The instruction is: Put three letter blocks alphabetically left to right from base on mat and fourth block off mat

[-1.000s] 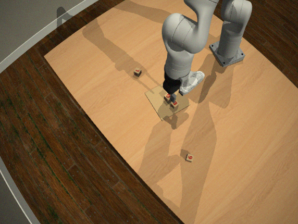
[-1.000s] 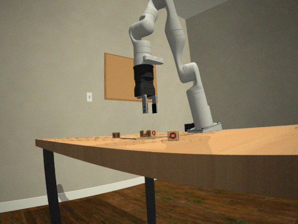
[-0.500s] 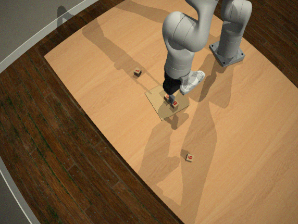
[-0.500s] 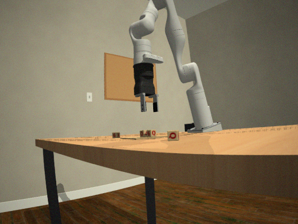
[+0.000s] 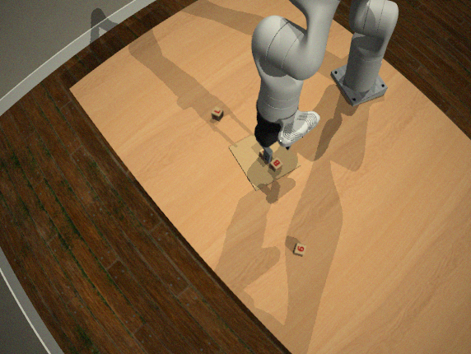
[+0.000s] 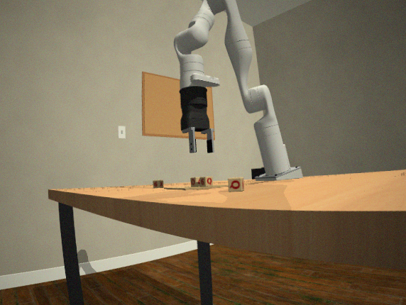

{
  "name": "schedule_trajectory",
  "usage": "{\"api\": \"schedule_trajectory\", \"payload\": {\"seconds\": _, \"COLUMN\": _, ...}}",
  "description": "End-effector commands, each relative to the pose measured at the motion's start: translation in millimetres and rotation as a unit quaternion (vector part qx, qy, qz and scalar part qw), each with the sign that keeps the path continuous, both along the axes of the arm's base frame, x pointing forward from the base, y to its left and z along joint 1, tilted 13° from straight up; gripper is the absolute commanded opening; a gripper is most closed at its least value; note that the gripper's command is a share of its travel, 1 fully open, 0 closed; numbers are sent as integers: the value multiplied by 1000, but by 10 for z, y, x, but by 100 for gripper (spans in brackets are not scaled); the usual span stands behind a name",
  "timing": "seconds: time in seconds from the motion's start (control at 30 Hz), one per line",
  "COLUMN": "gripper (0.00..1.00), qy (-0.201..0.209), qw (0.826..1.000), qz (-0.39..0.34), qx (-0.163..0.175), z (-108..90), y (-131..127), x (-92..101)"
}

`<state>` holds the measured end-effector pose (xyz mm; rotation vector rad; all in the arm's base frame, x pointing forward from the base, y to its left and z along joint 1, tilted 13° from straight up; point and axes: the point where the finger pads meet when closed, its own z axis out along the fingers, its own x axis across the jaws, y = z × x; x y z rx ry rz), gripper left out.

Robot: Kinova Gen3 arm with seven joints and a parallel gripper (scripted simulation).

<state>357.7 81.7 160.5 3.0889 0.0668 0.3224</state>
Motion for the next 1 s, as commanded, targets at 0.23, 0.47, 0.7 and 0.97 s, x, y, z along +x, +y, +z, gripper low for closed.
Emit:
{"api": "schedule_trajectory", "payload": {"seconds": 0.23, "gripper": 100, "qy": 4, "qw": 981, "qz": -189, "qx": 37, "z": 2, "y": -665, "x": 217}}
{"api": "schedule_trajectory", "payload": {"seconds": 0.47, "gripper": 100, "qy": -5, "qw": 924, "qz": -375, "qx": 79, "z": 33, "y": -1384, "x": 356}}
{"api": "schedule_trajectory", "payload": {"seconds": 0.7, "gripper": 100, "qy": -20, "qw": 855, "qz": -506, "qx": 110, "z": 79, "y": -1996, "x": 395}}
{"api": "schedule_trajectory", "payload": {"seconds": 0.97, "gripper": 100, "qy": -23, "qw": 847, "qz": -519, "qx": 113, "z": 84, "y": -2062, "x": 395}}
